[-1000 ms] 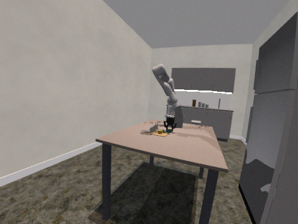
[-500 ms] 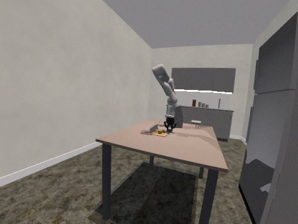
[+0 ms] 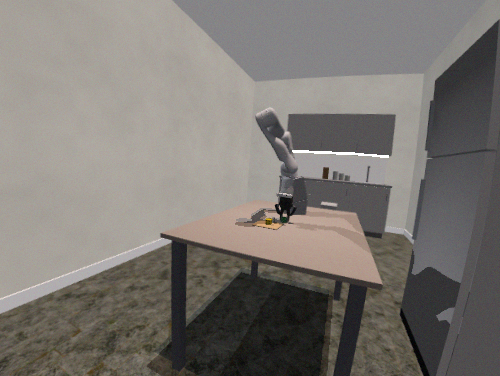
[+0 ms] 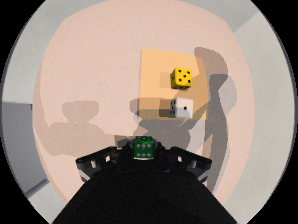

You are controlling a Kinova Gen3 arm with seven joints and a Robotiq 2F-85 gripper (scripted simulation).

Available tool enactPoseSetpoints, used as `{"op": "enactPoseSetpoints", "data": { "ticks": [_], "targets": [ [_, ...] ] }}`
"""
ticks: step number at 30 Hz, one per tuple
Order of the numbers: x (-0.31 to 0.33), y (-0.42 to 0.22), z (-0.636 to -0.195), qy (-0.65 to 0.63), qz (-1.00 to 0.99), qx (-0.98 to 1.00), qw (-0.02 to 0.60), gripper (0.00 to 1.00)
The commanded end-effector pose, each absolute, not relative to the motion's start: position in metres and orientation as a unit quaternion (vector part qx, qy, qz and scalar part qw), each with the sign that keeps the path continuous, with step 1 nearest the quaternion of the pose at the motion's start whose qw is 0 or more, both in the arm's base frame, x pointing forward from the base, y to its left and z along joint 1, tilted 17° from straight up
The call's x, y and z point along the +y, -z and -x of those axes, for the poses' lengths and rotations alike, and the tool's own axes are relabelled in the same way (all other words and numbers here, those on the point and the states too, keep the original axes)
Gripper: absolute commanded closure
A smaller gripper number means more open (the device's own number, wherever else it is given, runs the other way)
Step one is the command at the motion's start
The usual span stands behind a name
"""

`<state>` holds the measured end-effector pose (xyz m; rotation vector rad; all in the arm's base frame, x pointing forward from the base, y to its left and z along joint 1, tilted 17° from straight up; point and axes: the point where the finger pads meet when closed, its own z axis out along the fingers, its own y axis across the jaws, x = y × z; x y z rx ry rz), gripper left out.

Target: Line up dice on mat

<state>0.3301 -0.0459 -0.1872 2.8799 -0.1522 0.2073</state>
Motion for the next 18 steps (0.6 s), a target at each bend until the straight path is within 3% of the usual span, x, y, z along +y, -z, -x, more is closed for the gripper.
{"op": "enactPoseSetpoints", "data": {
  "ticks": [1,18],
  "targets": [
    [-0.046,0.187,-0.331,-0.072,-0.988,-0.052,0.125,0.74],
    [-0.043,0.175,-0.329,-0.072,-0.988,-0.052,0.125,0.74]
  ]
}}
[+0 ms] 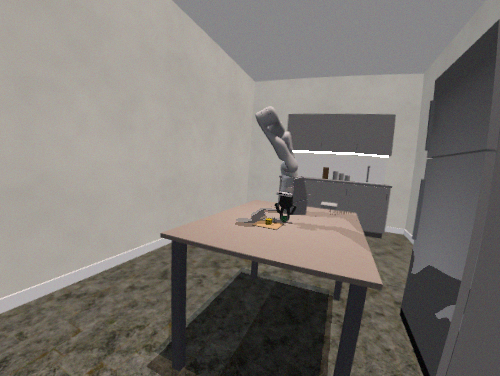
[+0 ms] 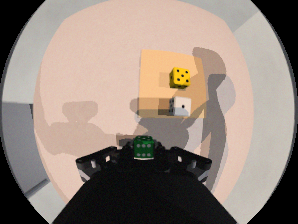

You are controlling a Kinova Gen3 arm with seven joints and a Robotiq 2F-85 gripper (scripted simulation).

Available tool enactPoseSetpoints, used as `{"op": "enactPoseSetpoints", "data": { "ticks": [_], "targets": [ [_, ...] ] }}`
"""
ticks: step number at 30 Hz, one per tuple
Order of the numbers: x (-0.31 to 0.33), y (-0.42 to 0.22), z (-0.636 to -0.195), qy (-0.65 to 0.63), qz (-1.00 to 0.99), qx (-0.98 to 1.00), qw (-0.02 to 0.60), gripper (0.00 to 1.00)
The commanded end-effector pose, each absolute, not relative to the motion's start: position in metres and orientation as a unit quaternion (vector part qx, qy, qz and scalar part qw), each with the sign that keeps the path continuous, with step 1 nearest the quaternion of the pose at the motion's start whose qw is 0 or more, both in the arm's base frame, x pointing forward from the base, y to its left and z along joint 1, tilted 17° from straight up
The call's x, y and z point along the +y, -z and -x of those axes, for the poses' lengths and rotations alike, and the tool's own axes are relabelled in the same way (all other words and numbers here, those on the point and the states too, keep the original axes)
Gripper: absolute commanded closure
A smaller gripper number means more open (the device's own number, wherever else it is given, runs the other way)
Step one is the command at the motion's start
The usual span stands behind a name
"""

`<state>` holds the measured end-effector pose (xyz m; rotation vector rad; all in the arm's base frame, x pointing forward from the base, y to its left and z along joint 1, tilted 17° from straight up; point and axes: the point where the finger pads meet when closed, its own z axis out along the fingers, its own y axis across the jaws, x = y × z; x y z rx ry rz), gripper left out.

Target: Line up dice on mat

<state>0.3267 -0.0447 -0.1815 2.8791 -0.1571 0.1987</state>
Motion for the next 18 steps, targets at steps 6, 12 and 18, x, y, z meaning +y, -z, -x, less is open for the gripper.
{"op": "enactPoseSetpoints", "data": {
  "ticks": [6,12,18],
  "targets": [
    [-0.033,0.139,-0.324,-0.072,-0.988,-0.052,0.125,0.74],
    [-0.024,0.104,-0.319,-0.072,-0.988,-0.052,0.125,0.74],
    [-0.021,0.093,-0.318,-0.072,-0.988,-0.052,0.125,0.74]
  ]
}}
